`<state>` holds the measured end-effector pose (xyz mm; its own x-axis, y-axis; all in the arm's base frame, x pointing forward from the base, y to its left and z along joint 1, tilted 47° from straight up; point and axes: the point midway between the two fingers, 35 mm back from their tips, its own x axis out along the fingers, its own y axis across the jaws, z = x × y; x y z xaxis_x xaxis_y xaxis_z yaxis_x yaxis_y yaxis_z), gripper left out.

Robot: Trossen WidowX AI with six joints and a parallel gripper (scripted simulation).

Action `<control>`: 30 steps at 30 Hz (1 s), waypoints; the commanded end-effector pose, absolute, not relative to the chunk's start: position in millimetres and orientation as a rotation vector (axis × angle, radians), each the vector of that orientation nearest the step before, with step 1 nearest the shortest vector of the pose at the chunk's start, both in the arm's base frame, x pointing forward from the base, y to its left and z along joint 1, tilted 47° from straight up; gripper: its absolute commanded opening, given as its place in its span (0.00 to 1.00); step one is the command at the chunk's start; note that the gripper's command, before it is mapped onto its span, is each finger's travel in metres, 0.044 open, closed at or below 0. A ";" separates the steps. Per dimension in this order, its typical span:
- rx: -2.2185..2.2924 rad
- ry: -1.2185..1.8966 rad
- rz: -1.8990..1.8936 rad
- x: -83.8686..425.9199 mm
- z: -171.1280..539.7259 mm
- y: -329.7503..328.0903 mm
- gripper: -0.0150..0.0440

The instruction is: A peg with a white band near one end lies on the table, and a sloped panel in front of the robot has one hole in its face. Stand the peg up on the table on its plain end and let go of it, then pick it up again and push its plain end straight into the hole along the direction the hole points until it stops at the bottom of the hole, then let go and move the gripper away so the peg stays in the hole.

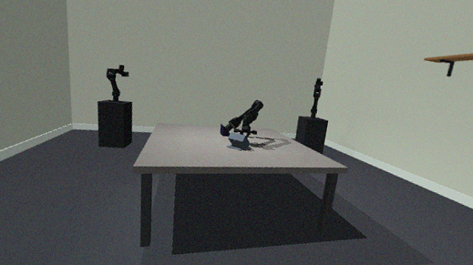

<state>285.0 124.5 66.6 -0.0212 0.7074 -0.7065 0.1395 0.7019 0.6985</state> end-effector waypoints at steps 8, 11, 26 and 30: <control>0.732 1.464 0.472 281.1 71.5 119.8 0.34; 0.736 1.439 0.461 280.0 72.8 118.7 0.34; 0.753 1.318 0.405 274.2 79.0 113.7 0.34; 0.757 1.286 0.390 272.4 80.6 112.4 0.34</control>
<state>274.2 113.8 79.3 0.2330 0.6604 -0.7138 0.1417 0.7032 0.6968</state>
